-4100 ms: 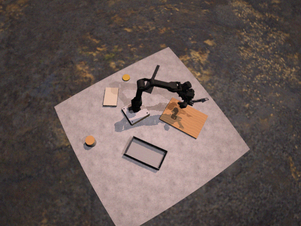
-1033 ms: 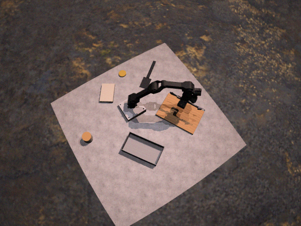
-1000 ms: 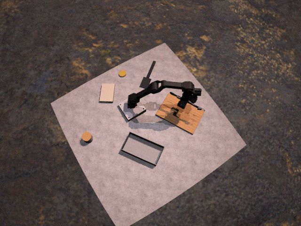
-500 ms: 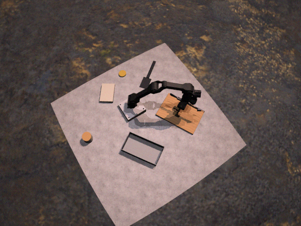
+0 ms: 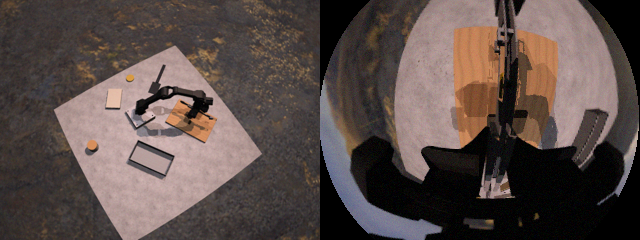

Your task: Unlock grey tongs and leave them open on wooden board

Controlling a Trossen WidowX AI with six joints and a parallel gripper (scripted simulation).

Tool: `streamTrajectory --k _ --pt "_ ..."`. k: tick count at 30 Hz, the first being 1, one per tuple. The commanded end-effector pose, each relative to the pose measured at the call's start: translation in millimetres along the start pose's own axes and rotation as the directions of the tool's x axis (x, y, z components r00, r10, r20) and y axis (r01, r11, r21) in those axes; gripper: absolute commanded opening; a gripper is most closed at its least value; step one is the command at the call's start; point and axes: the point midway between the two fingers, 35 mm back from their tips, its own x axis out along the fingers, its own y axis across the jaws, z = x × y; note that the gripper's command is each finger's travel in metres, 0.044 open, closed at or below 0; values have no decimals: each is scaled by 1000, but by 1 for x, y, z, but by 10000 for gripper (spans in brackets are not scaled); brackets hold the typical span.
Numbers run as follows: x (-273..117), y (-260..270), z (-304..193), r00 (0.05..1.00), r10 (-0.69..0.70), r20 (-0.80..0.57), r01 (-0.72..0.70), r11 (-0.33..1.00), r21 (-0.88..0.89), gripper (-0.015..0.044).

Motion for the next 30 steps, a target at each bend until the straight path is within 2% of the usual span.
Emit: streamTrajectory --k 1,29,30 --pt "6 0 0 1000 4 -1 -4 1000 -3 -150" --pt "45 -2 -5 1000 9 -7 -9 1000 -5 -150" --pt "44 -3 -6 1000 5 -9 -5 1000 2 -124"
